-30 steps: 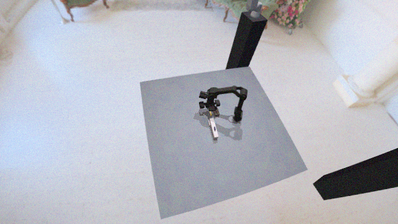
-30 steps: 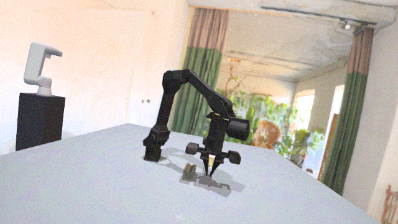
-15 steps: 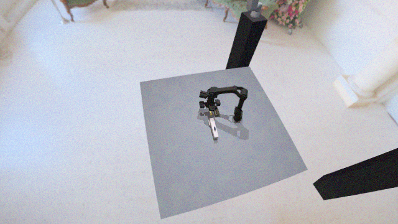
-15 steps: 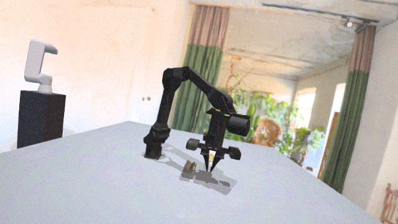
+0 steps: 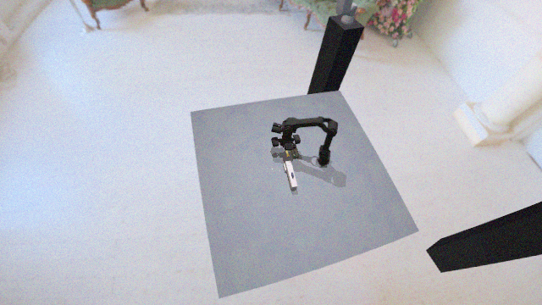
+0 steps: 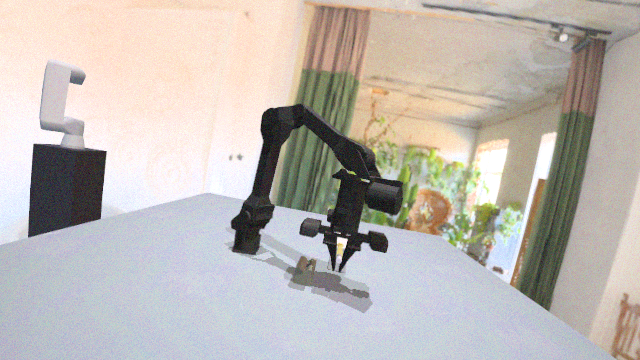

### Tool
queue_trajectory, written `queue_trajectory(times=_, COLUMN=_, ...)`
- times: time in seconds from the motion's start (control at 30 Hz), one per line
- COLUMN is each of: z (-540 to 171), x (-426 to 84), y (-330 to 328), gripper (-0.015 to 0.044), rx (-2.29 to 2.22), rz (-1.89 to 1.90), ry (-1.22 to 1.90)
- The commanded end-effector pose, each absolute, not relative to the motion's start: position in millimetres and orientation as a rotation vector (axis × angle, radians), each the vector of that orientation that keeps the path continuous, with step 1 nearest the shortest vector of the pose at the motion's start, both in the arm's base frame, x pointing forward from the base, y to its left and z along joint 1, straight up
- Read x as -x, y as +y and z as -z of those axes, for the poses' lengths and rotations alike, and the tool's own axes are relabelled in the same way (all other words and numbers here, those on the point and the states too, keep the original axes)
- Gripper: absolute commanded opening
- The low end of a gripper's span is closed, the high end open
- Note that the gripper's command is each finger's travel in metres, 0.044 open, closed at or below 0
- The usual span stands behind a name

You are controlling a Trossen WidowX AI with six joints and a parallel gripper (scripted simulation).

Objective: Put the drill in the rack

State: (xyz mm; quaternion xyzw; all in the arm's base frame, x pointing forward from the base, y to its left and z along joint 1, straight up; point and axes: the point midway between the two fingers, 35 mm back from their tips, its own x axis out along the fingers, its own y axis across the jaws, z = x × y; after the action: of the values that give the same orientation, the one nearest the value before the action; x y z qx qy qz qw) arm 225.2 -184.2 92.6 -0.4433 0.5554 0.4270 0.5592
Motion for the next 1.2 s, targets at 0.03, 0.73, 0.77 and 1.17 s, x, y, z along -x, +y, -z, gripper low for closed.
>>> queue_trajectory(times=0.03, z=-96, x=-226, y=-184, gripper=0.0, rx=1.048, rz=-1.005, ry=1.309)
queue_trajectory(times=0.73, z=-104, x=-226, y=-185, gripper=0.0, rx=1.048, rz=-1.005, ry=1.309)
queue_trajectory(times=0.77, z=-104, x=-225, y=-185, gripper=0.0, rx=1.048, rz=-1.005, ry=1.309)
queue_trajectory(times=1.17, z=-100, x=-203, y=-183, gripper=0.0, rx=1.047, rz=-1.007, ry=1.31)
